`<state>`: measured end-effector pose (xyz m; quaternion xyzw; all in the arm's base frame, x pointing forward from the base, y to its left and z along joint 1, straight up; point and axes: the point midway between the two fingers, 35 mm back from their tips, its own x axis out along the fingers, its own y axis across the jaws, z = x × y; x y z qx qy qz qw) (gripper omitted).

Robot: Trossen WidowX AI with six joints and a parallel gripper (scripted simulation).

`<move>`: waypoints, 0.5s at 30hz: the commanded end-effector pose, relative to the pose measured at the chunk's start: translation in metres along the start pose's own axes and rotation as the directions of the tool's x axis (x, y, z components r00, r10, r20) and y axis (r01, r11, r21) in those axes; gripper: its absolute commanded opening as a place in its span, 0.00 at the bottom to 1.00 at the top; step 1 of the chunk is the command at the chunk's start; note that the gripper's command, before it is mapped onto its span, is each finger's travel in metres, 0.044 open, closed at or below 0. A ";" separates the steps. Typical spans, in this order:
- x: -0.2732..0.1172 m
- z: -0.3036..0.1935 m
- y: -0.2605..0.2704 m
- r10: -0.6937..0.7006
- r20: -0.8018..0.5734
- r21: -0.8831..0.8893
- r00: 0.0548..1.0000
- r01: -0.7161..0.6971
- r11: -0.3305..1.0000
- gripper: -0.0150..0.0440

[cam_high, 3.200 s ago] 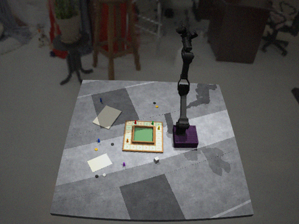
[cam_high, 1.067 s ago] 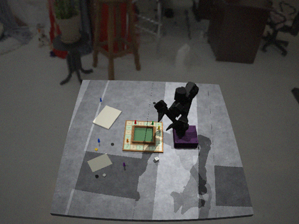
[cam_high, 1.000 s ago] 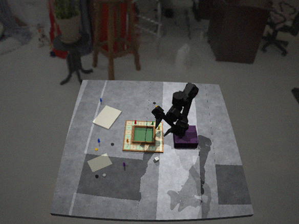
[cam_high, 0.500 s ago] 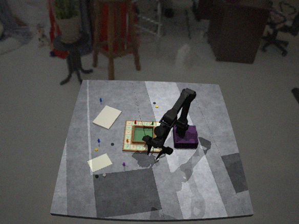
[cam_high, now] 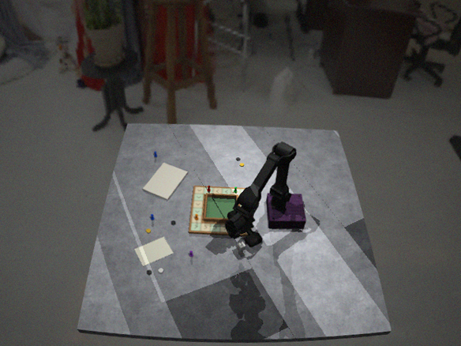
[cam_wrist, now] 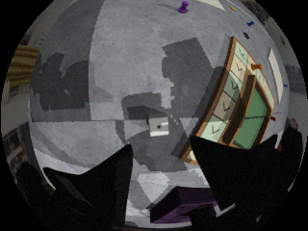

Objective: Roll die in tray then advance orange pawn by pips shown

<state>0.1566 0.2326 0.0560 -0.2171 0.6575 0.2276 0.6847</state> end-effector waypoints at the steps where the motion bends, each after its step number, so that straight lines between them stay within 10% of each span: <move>1: 0.002 -0.002 -0.002 -0.001 -0.021 0.017 1.000 0.002 1.000 0.72; 15: 0.035 -0.001 -0.001 -0.001 -0.021 0.017 1.000 0.002 1.000 0.72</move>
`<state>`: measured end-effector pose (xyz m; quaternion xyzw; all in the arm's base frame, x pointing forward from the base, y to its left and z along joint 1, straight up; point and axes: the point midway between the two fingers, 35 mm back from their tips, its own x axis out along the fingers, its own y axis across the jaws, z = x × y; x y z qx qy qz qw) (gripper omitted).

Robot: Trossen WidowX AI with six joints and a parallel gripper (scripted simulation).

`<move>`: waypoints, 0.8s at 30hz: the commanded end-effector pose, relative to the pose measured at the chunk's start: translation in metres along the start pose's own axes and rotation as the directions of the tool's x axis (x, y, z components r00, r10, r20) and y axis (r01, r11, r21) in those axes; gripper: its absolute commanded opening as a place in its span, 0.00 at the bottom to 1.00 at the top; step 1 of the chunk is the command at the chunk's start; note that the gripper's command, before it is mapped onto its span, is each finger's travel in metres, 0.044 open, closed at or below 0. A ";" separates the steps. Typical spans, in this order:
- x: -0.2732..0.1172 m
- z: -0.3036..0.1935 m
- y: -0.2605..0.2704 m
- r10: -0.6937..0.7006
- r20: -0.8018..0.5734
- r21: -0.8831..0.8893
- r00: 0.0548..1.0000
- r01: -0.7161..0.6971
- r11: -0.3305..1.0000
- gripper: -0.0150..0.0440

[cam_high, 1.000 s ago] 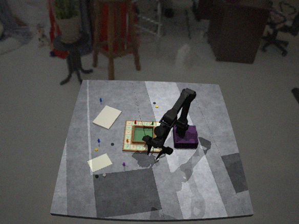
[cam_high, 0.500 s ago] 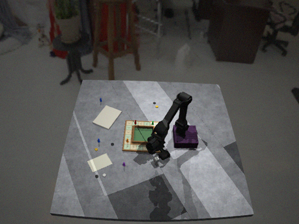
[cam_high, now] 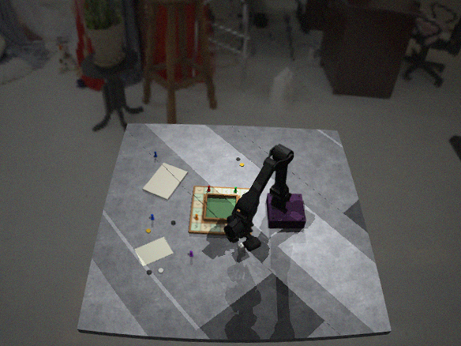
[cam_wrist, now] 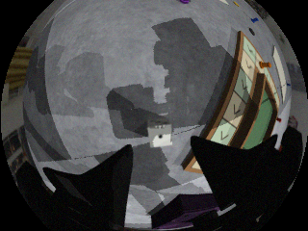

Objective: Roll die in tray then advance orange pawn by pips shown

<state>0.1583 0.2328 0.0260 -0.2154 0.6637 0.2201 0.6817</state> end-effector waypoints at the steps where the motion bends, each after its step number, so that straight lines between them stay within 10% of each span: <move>1: 0.006 -0.001 0.000 0.003 -0.006 0.003 1.000 -0.003 1.000 0.72; 21: 0.036 -0.001 -0.001 0.002 -0.006 0.003 1.000 -0.002 1.000 0.72; 24: 0.036 -0.001 -0.001 0.002 -0.006 0.003 1.000 -0.002 1.000 0.59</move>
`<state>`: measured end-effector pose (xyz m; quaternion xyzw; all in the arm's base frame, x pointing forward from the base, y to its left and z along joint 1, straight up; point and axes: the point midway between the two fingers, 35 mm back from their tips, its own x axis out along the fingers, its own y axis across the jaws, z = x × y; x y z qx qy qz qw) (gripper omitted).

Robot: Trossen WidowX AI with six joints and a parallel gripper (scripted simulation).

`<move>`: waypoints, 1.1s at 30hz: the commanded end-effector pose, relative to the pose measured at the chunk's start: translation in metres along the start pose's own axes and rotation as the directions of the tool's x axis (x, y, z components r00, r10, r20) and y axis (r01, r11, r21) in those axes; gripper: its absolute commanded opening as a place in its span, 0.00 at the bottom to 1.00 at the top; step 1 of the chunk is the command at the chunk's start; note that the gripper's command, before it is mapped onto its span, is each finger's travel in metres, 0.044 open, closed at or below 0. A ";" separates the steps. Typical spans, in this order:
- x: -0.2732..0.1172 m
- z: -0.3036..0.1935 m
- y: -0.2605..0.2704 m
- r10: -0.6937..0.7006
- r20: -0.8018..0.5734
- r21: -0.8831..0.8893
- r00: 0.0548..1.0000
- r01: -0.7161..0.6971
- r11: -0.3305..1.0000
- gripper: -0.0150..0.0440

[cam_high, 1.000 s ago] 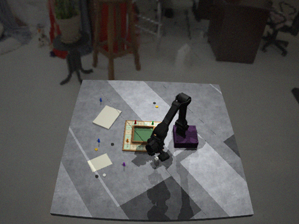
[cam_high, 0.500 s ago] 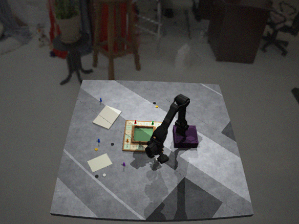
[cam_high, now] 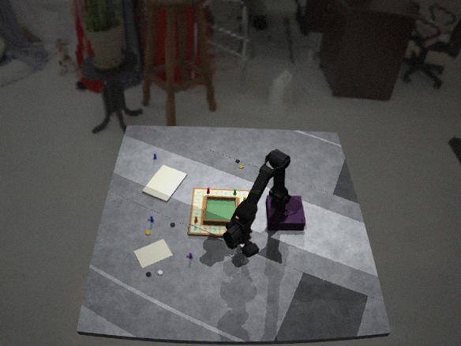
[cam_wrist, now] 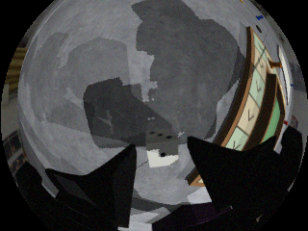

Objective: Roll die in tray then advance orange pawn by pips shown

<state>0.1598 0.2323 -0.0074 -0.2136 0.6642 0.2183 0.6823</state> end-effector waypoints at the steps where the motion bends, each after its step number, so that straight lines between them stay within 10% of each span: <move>1: 0.003 -0.001 0.000 0.003 -0.006 -0.002 1.000 -0.003 1.000 0.54; 13: 0.001 -0.001 0.001 0.007 -0.005 -0.010 1.000 -0.007 1.000 0.25; 33: -0.110 0.000 -0.002 0.005 -0.005 -0.007 1.000 -0.005 1.000 0.25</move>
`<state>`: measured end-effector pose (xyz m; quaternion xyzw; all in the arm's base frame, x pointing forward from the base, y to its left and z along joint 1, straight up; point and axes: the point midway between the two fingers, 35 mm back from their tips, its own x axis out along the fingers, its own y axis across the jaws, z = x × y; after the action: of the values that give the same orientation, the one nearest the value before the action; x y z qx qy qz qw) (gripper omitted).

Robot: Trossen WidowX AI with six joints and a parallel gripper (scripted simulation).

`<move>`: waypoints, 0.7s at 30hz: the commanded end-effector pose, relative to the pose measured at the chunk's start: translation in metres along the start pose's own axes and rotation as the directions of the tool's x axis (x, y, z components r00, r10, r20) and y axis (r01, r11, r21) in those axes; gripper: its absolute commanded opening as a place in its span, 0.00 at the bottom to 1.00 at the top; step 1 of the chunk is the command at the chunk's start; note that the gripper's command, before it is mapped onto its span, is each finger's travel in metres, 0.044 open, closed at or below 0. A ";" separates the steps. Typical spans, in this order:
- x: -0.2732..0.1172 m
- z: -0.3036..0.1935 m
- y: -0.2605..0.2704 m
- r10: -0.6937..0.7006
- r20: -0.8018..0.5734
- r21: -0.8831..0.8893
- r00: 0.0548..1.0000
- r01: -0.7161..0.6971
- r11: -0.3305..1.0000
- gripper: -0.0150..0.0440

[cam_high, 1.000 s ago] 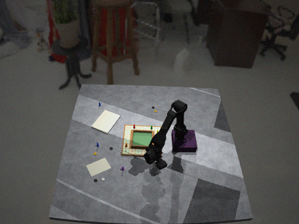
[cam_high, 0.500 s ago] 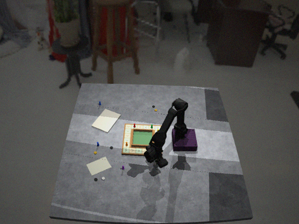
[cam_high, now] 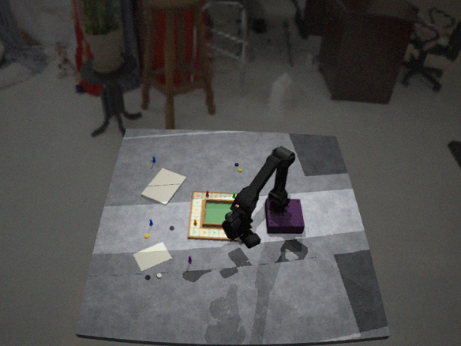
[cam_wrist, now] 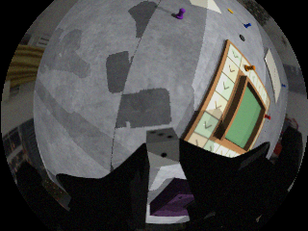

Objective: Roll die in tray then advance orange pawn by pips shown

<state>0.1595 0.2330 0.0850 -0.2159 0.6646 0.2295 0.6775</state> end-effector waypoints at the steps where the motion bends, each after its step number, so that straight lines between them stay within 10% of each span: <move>1: -0.023 -0.004 -0.003 -0.011 -0.002 0.016 1.000 0.011 1.000 0.25; 21: -0.016 0.008 -0.075 -0.051 0.016 0.149 0.999 0.048 0.988 0.25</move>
<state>0.2025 0.1880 0.1038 -0.1796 0.6695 0.1757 0.6991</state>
